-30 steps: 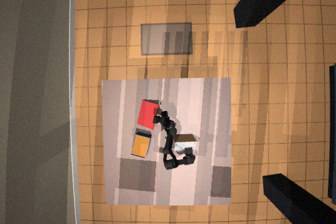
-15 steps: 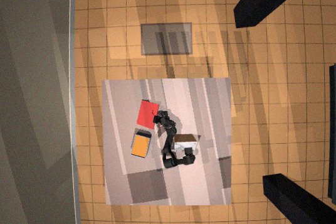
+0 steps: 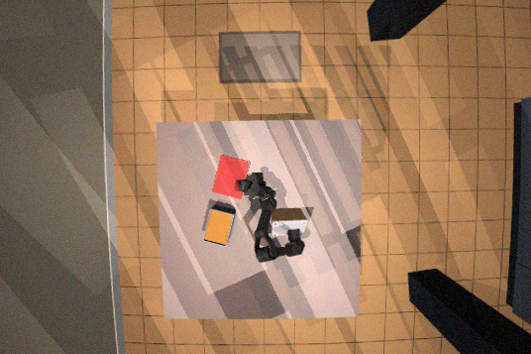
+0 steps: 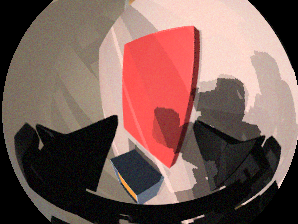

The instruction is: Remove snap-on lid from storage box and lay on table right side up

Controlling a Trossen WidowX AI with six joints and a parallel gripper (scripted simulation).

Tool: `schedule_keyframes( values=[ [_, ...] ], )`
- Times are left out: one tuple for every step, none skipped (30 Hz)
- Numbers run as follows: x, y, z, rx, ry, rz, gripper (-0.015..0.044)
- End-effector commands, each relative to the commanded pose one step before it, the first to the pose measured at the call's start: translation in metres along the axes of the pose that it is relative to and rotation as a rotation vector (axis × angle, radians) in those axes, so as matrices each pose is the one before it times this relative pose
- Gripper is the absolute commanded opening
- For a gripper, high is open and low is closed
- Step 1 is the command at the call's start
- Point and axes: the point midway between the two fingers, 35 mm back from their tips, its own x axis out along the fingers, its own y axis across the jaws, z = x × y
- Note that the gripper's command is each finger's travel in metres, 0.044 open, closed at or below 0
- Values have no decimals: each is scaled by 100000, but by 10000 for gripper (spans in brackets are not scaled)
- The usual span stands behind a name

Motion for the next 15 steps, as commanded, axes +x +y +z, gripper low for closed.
schedule_keyframes(
  values=[
    [-601, -390, 4, -326, 17, 236, 440],
    [-156, -132, 4, 2, -11, -9, 440],
    [-156, -132, 4, 2, -11, -9, 440],
    [-156, -132, 4, 2, -12, -9, 440],
    [-156, -132, 4, 2, -12, -9, 440],
    [-156, -132, 4, 2, -12, -9, 440],
    [-156, -132, 4, 2, -12, -9, 440],
    [-156, -132, 4, 2, -12, -9, 440],
    [-156, -132, 4, 2, -12, -9, 440],
    [-156, -132, 4, 2, -12, -9, 440],
    [-156, -132, 4, 2, -12, -9, 440],
    [-156, -132, 4, 2, -12, -9, 440],
    [-156, -132, 4, 2, -12, -9, 440],
    [-156, -132, 4, 2, -12, -9, 440],
    [-156, -132, 4, 2, -13, -9, 440]
  ],
)
